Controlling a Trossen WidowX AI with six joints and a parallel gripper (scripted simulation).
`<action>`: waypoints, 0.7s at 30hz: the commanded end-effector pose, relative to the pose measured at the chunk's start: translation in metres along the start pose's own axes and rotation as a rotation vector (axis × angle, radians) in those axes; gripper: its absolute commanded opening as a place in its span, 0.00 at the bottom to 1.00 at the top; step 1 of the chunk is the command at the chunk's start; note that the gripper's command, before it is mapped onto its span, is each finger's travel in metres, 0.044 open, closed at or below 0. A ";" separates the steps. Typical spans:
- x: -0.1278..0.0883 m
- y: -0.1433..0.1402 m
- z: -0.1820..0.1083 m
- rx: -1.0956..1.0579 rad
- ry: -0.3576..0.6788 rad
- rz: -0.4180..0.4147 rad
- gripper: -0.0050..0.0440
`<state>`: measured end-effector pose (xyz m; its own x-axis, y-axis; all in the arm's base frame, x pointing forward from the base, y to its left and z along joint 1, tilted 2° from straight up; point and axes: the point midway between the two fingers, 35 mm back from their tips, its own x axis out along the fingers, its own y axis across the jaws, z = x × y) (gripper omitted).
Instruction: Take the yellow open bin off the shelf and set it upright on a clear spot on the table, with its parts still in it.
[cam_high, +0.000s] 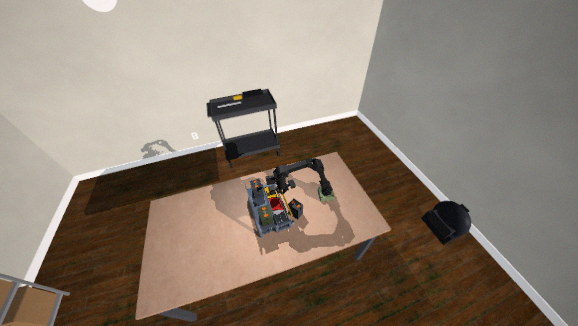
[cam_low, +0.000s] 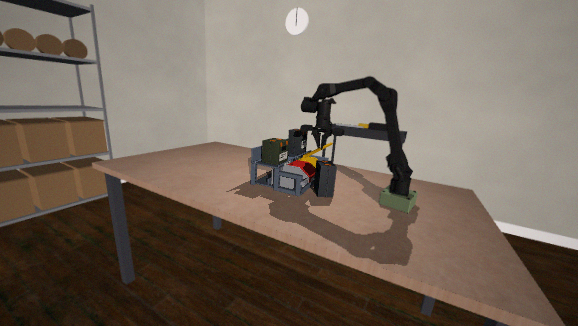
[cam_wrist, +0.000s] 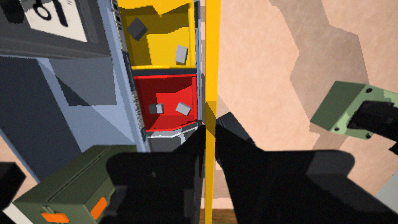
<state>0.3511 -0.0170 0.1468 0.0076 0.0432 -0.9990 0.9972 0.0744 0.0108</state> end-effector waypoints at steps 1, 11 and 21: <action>-0.006 0.001 0.000 -0.007 -0.006 0.031 0.10; -0.006 0.001 0.000 -0.007 -0.006 0.031 0.10; -0.004 0.001 0.000 -0.007 -0.006 0.031 0.10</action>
<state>0.3501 -0.0169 0.1404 0.0023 0.0435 -0.9991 0.9972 0.0744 0.0055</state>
